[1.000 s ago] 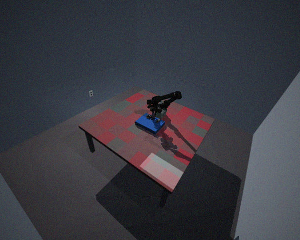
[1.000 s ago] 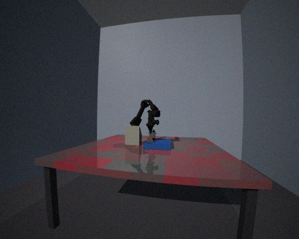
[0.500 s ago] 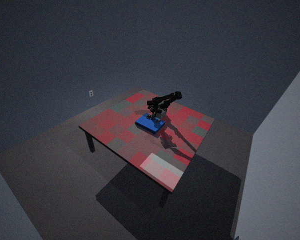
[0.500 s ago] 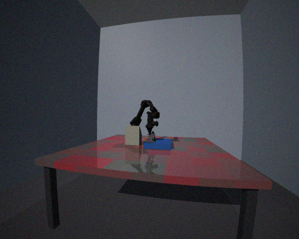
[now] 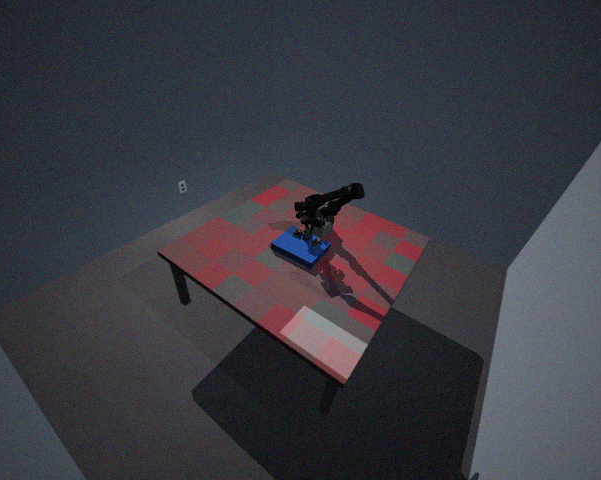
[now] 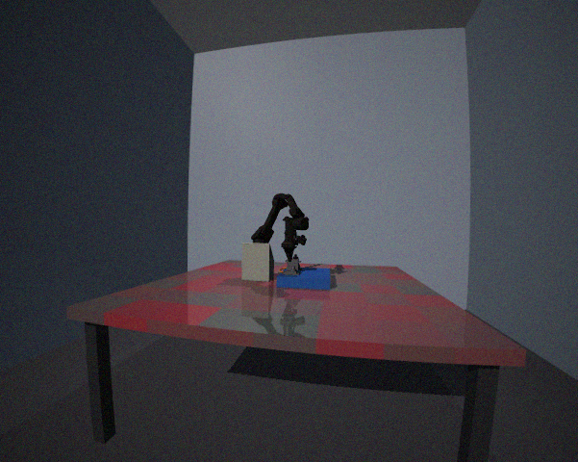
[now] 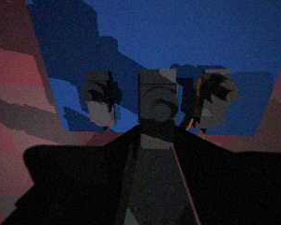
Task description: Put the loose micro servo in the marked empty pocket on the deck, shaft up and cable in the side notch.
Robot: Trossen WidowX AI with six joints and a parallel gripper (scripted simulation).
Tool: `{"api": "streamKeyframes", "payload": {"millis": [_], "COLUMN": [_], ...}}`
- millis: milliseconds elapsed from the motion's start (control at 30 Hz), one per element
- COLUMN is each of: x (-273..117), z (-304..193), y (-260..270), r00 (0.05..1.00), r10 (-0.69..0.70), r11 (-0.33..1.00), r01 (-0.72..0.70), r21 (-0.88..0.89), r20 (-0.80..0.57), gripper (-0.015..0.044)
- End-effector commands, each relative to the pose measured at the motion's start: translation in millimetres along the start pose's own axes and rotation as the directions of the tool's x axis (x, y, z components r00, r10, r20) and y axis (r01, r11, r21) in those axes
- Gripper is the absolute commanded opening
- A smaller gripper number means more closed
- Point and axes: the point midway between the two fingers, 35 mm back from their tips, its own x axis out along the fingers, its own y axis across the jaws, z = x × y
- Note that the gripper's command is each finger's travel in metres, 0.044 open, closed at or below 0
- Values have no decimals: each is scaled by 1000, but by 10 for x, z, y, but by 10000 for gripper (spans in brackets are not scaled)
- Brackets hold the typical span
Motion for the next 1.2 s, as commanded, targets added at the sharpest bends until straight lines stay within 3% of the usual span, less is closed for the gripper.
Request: {"api": "streamKeyframes", "payload": {"millis": [0,1167], "x": [18,378], "z": [8,8], "y": [0,5], "r00": [1000,1000], "r10": [1,3], "r11": [1000,1000], "r01": [-1,-3], "r21": [5,5], "r20": [4,5], "gripper": [0,0]}}
